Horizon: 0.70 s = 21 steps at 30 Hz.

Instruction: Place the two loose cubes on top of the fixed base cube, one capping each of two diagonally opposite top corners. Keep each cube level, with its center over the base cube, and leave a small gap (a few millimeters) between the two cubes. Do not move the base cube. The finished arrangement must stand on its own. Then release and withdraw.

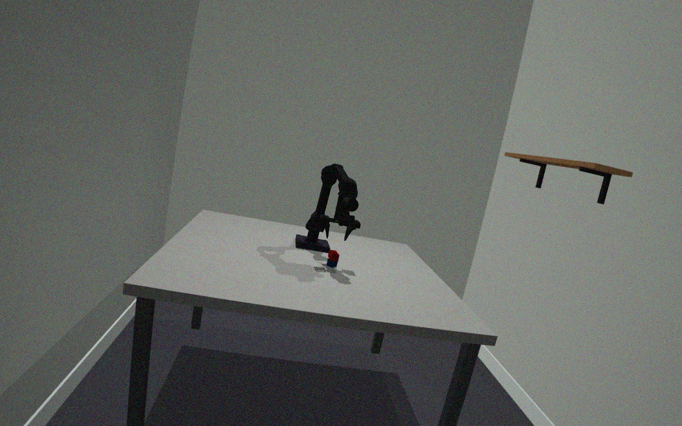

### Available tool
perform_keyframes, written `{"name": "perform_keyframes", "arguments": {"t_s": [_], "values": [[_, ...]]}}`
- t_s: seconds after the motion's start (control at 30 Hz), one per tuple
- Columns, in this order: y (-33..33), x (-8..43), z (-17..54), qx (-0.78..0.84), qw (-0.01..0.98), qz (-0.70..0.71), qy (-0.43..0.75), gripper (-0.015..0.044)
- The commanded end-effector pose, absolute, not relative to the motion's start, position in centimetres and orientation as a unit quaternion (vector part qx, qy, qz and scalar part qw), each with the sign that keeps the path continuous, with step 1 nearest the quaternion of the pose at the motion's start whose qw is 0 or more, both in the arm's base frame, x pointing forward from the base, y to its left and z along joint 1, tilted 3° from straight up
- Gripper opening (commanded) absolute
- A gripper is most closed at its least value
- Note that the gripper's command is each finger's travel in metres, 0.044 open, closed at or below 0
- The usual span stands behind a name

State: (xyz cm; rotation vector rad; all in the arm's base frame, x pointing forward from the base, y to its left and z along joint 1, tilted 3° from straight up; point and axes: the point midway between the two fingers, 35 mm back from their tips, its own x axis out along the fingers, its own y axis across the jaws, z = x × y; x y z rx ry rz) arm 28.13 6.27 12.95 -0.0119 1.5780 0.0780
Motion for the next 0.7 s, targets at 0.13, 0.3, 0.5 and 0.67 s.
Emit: {"name": "perform_keyframes", "arguments": {"t_s": [0.13,0.3,0.5,0.67], "values": [[13.4,27.2,13.5,-0.004,0.706,0.051,0.706,0.0400],[17.7,25.9,13.8,-0.002,0.703,0.040,0.710,0.0400],[18.1,25.7,13.9,-0.001,0.703,0.039,0.710,0.0400],[18.1,25.7,13.9,-0.001,0.703,0.039,0.710,0.0400]]}}
